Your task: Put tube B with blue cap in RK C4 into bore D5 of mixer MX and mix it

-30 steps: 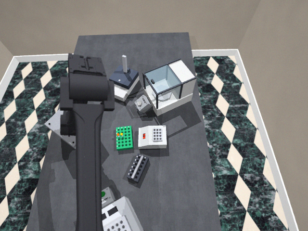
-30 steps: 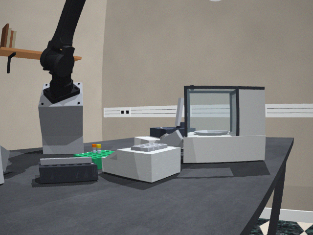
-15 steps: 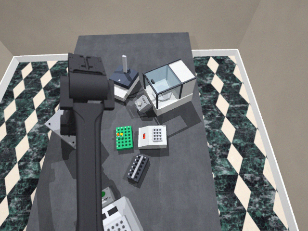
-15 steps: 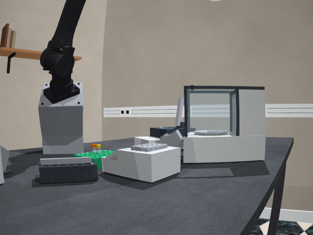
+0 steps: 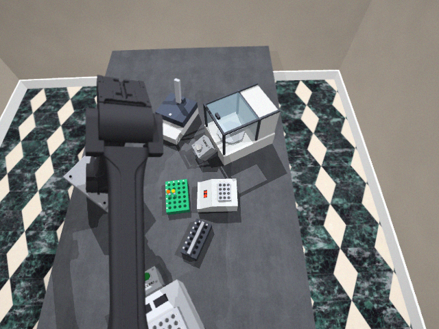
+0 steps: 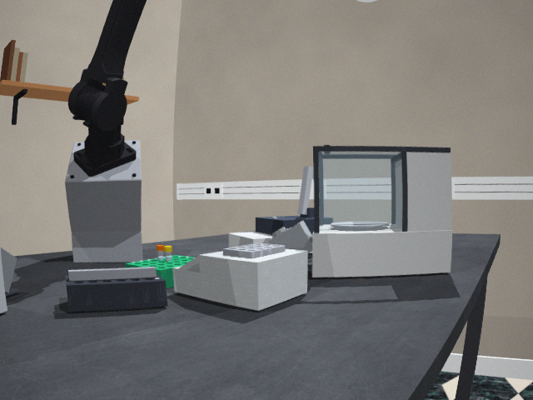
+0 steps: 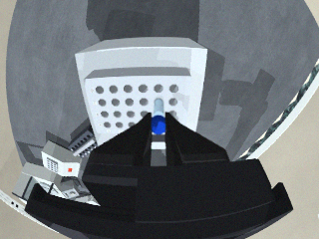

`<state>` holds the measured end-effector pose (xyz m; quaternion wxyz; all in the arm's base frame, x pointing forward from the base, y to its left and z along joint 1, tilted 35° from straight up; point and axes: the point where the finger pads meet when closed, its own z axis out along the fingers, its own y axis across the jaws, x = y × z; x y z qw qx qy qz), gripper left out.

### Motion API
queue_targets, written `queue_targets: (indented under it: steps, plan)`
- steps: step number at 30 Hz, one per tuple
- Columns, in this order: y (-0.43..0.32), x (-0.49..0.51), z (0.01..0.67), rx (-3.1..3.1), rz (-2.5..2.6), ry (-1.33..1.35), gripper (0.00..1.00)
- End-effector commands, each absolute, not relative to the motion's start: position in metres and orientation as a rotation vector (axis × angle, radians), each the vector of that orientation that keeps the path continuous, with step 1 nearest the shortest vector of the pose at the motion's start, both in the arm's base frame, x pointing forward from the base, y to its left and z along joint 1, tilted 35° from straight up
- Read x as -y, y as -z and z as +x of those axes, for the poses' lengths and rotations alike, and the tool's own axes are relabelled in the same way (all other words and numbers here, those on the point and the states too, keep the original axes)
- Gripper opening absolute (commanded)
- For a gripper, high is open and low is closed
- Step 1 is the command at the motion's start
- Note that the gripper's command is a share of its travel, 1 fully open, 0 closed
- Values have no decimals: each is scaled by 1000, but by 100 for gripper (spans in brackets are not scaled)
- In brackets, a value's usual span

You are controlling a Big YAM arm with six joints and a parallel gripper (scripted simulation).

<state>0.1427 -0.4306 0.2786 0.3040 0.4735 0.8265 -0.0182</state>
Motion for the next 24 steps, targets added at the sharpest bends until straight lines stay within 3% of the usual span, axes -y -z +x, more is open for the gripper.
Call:
queue_targets:
  steps: [1, 24]
  plan:
    - [-285, 427, 147, -2177, 1246, 63, 9]
    - [-254, 440, 153, -2183, 1276, 38, 9]
